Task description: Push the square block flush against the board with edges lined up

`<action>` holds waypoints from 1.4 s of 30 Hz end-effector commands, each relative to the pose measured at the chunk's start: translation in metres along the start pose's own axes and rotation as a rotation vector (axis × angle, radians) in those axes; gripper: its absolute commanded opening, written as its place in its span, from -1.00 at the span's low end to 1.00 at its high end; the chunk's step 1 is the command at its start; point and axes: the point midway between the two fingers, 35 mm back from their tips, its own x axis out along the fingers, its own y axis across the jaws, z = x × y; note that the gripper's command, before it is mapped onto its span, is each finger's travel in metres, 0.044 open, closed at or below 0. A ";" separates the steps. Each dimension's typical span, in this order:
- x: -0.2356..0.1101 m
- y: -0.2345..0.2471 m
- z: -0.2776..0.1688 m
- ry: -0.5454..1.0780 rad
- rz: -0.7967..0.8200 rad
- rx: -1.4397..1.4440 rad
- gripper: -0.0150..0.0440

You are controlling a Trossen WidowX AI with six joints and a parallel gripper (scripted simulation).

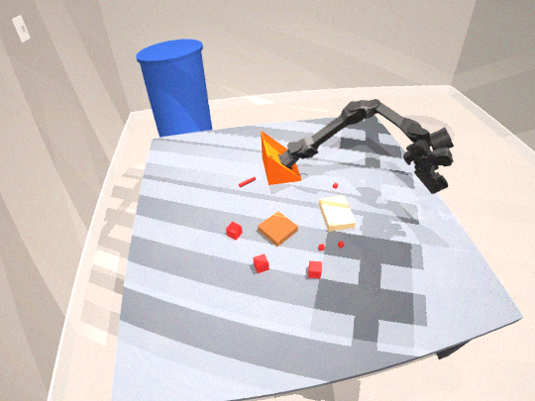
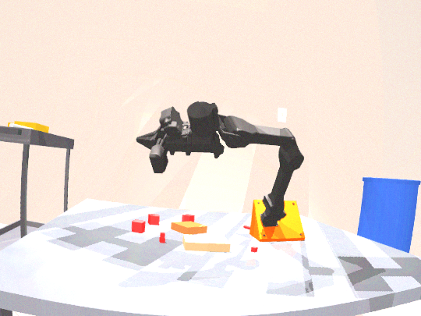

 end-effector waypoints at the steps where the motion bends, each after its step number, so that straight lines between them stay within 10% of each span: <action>1: 0.025 -0.007 -0.028 0.088 -0.001 -0.029 -0.49; 21: 0.122 -0.082 -0.201 0.615 -0.004 -0.007 -0.49; 42: 0.125 -0.169 -0.375 1.139 0.032 0.271 -0.49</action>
